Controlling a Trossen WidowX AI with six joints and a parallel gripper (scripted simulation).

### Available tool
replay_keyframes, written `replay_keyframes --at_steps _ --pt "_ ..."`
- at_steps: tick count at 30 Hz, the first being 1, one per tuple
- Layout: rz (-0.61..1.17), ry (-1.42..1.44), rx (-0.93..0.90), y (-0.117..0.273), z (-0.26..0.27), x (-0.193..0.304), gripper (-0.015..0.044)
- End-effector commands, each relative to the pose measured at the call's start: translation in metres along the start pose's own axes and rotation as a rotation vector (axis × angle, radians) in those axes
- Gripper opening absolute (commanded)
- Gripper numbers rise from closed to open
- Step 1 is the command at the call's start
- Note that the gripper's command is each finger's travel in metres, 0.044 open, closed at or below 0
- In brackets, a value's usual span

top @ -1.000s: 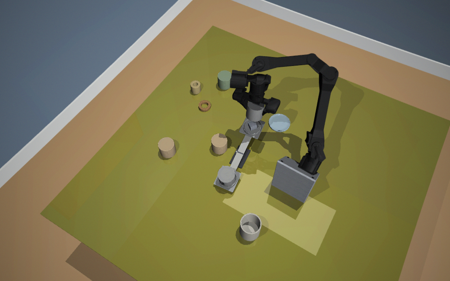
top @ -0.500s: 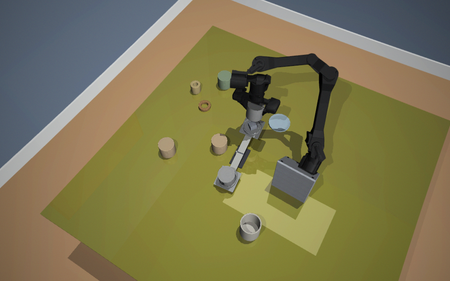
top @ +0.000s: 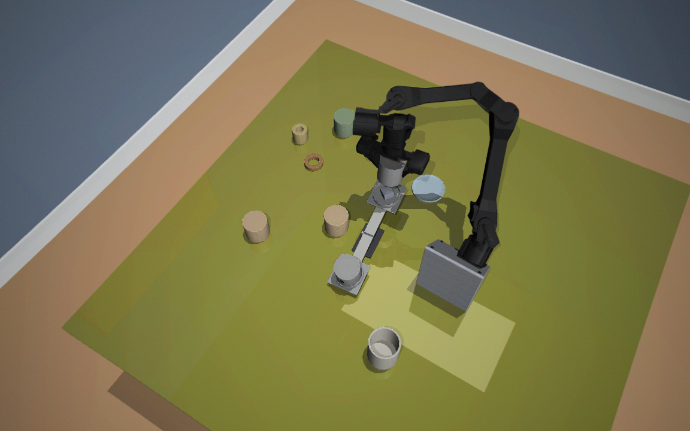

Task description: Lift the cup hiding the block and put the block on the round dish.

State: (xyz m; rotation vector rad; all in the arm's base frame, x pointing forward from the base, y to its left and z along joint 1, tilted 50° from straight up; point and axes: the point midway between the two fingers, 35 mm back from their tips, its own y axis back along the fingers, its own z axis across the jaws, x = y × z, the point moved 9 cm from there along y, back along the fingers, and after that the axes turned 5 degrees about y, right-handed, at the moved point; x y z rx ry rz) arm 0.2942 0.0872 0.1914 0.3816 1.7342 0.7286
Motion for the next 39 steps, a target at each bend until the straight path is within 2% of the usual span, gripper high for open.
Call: replay_keyframes --at_steps 1,20,39 --pt "0.0 0.002 -0.002 0.0 0.0 0.0 0.0" --pt "0.002 0.002 -0.001 -0.001 0.0 -0.001 0.0" --pt "0.093 0.016 -0.016 -0.059 -0.086 -0.092 0.0"
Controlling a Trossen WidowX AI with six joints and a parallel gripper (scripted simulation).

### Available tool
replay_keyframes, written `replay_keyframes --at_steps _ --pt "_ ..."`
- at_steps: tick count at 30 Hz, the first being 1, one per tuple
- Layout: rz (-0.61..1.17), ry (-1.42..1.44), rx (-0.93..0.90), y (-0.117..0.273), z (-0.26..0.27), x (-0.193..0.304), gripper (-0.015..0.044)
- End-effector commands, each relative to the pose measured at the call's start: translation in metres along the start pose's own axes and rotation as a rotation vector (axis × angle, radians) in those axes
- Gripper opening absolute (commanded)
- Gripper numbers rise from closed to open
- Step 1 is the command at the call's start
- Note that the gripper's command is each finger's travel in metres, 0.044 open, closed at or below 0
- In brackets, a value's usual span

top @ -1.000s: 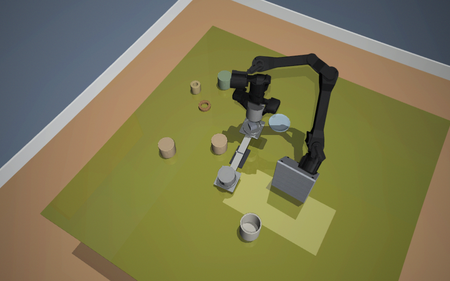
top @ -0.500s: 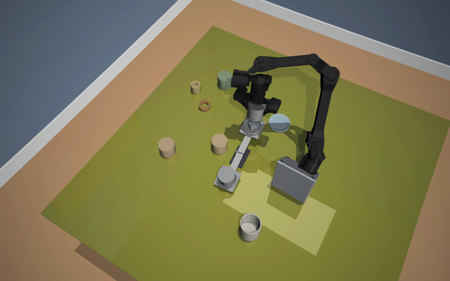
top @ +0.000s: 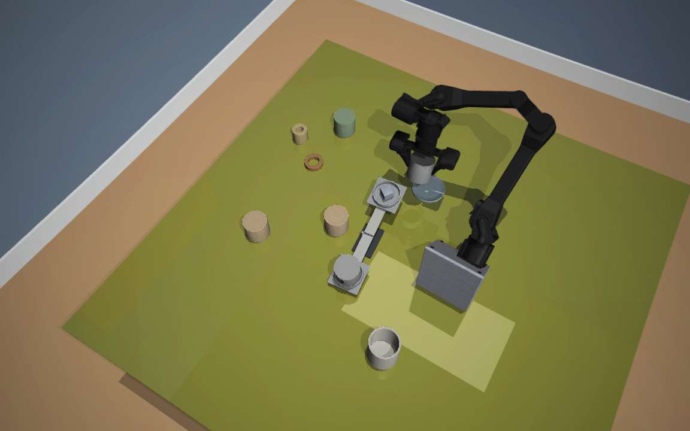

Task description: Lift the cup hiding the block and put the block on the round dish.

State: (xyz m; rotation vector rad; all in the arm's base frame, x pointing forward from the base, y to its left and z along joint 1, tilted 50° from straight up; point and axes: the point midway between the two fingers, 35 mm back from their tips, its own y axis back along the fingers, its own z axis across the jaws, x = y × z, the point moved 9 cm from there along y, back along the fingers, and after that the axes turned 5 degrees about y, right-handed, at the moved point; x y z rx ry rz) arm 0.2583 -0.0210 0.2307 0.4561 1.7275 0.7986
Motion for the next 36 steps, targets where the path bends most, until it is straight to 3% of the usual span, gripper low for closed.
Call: replay_keyframes --at_steps 1,20,36 --pt "0.004 0.01 -0.012 -0.008 -0.022 -0.013 0.0" --pt "-0.097 -0.009 0.001 -0.034 -0.134 -0.042 0.0" --pt "-0.106 -0.009 0.005 -0.071 -0.137 -0.046 0.0"
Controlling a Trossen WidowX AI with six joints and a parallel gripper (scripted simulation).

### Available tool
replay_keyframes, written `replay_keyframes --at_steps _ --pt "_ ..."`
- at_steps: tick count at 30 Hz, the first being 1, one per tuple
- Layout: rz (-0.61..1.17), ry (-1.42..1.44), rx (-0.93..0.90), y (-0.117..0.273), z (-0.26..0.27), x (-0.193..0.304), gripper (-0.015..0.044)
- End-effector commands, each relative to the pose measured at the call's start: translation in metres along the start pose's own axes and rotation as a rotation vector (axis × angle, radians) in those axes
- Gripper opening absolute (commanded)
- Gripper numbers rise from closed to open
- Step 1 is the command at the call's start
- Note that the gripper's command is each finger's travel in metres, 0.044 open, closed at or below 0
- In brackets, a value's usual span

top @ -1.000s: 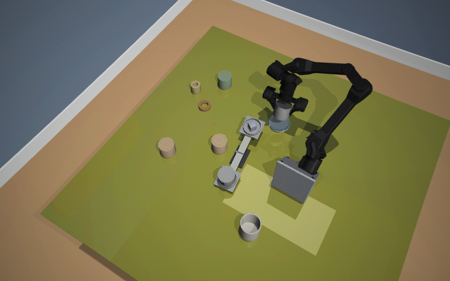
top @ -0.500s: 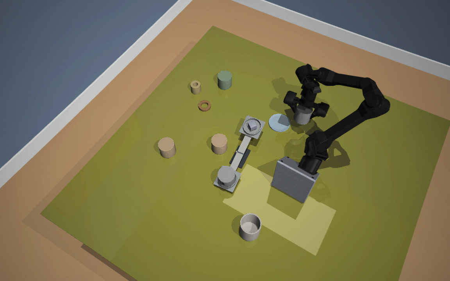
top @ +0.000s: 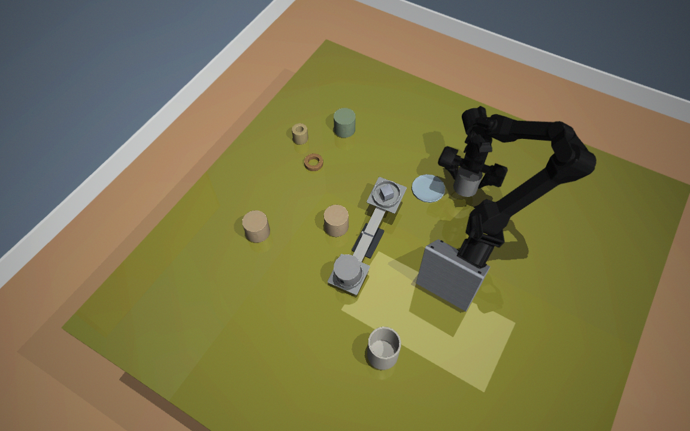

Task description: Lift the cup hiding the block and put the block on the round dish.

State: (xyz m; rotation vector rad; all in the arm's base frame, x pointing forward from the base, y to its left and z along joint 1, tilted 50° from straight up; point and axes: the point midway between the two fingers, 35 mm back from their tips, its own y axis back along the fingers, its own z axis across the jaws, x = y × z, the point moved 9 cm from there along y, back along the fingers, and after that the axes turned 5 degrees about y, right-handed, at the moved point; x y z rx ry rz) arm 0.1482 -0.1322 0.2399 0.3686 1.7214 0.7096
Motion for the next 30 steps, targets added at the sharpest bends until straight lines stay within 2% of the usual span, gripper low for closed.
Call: replay_keyframes --at_steps 1,18,30 --pt "0.002 0.011 -0.001 -0.012 0.0 0.002 0.0" --pt "0.001 0.012 0.0 -0.033 0.0 0.002 0.0" --pt "-0.002 0.003 0.002 -0.027 -0.001 0.0 0.0315"
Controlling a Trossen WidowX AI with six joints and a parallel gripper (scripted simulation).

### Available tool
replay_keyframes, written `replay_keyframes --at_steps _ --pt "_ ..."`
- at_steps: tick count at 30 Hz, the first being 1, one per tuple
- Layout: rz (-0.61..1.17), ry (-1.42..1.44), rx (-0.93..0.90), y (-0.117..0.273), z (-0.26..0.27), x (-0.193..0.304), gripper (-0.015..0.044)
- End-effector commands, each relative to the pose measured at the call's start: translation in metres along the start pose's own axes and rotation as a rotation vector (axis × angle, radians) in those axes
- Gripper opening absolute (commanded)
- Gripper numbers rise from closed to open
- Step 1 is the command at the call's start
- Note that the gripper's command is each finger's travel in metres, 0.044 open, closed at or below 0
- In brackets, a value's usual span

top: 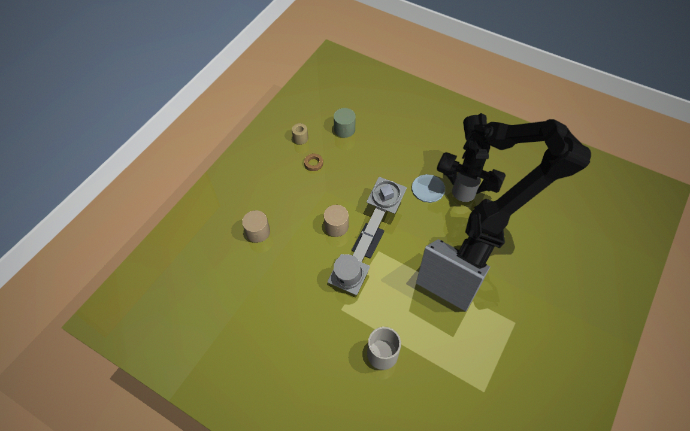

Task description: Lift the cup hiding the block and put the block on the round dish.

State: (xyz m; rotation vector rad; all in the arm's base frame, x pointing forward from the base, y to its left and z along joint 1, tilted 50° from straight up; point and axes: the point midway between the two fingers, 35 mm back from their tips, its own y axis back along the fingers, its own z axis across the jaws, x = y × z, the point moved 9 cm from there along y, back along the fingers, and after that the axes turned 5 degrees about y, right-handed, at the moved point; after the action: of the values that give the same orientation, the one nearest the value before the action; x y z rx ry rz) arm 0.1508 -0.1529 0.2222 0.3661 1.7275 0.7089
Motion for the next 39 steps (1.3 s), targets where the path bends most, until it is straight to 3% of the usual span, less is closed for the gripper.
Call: replay_keyframes --at_steps 1,5,9,14,21,39 --pt "0.0 -0.003 0.001 0.0 0.0 0.0 0.0341" --pt "0.003 -0.003 0.0 0.009 0.001 0.0 0.044" --pt "0.008 0.004 -0.003 0.051 0.0 0.001 0.044" --pt "0.007 0.005 -0.003 0.053 0.0 0.001 0.044" --pt "-0.044 0.041 -0.082 0.064 0.012 -0.003 0.026" --pt "0.01 0.585 -0.105 0.067 0.064 0.009 0.026"
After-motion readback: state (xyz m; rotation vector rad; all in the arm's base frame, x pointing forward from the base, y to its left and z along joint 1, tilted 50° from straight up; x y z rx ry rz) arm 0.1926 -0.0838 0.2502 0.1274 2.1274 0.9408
